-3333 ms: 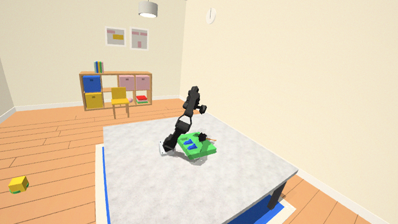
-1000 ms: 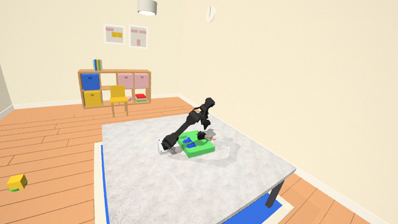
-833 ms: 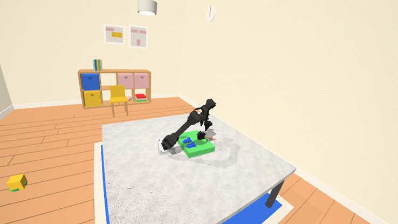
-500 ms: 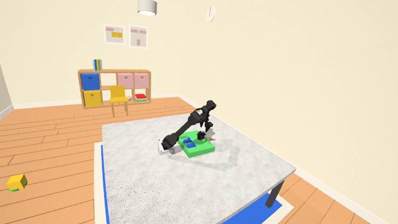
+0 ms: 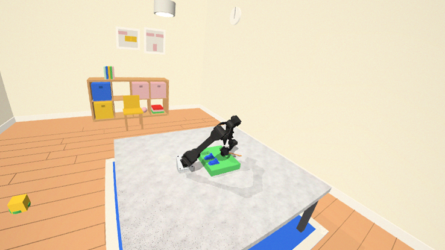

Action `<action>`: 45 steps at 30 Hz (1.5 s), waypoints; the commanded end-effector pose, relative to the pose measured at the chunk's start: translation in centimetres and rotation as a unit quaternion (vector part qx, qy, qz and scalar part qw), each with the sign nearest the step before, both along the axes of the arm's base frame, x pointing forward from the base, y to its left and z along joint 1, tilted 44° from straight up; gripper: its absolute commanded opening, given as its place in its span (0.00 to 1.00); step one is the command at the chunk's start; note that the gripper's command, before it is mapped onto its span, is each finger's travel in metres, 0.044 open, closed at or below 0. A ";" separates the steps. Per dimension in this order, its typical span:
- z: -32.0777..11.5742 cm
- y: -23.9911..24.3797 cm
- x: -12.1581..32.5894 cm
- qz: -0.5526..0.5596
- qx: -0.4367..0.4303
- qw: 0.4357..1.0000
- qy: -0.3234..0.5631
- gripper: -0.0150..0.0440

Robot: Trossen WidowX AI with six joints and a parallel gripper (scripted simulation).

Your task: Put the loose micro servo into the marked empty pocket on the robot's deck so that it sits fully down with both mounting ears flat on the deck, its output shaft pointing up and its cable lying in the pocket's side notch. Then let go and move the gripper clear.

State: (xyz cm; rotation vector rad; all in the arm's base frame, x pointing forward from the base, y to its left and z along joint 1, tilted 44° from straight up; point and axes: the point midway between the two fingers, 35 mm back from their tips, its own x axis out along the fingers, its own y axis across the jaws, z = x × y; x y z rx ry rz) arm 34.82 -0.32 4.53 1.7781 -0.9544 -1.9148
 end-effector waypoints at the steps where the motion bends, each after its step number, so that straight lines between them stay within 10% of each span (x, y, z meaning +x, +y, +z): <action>1: -0.5 -0.6 -0.2 0.000 -0.002 1.000 0.003 1.00; 6: -0.9 -1.0 -0.3 0.000 -0.002 1.000 0.003 1.00; 18: -0.9 -1.0 -0.3 0.000 -0.002 1.000 0.003 0.47; 27: -0.4 -0.5 -0.2 0.000 -0.002 1.000 0.003 0.25; 45: 1.6 1.2 -1.9 0.000 -0.001 1.000 0.004 0.25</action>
